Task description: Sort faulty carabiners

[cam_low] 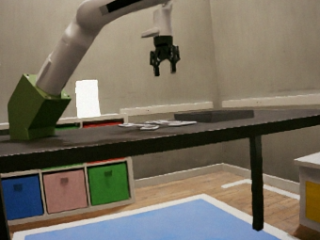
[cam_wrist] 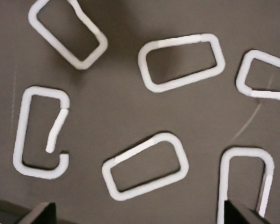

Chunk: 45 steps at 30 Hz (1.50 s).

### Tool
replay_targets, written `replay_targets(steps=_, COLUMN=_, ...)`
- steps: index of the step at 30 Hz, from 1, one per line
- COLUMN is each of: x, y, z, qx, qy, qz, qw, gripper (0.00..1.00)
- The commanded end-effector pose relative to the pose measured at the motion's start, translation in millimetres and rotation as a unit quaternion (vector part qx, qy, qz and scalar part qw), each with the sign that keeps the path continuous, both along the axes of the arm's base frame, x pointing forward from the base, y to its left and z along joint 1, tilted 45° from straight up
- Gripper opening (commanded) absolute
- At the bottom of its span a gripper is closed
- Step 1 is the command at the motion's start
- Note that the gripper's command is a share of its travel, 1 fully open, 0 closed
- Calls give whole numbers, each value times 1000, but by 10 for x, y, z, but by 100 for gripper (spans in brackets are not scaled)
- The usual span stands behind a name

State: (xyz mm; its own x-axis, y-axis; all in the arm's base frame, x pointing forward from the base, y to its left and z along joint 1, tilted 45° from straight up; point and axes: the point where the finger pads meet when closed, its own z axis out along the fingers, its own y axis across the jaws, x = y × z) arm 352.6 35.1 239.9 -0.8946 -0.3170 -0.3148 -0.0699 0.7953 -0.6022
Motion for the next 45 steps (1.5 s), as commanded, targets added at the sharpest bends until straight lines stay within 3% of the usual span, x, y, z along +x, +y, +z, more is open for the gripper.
replay_targets(steps=1, x=-208, y=268, z=292, qx=0, qy=-3, qz=3, qw=1000, gripper=100)
replay_targets(steps=15, x=-208, y=268, z=292, qx=0, qy=-3, qz=3, qw=1000, gripper=100)
replay_targets(steps=16, x=-445, y=546, z=590, qx=4, qy=-4, qz=0, qw=1000, gripper=100)
replay_targets(steps=32, x=-445, y=546, z=590, qx=4, qy=-4, qz=0, qw=1000, gripper=100)
replay_targets(steps=33, x=-422, y=541, z=566, qx=67, qy=-81, qz=-103, qw=989, gripper=100)
replay_targets(steps=37, x=-422, y=541, z=566, qx=82, qy=-99, qz=-128, qw=983, gripper=100)
replay_targets(steps=45, x=-422, y=541, z=566, qx=82, qy=-99, qz=-128, qw=983, gripper=100)
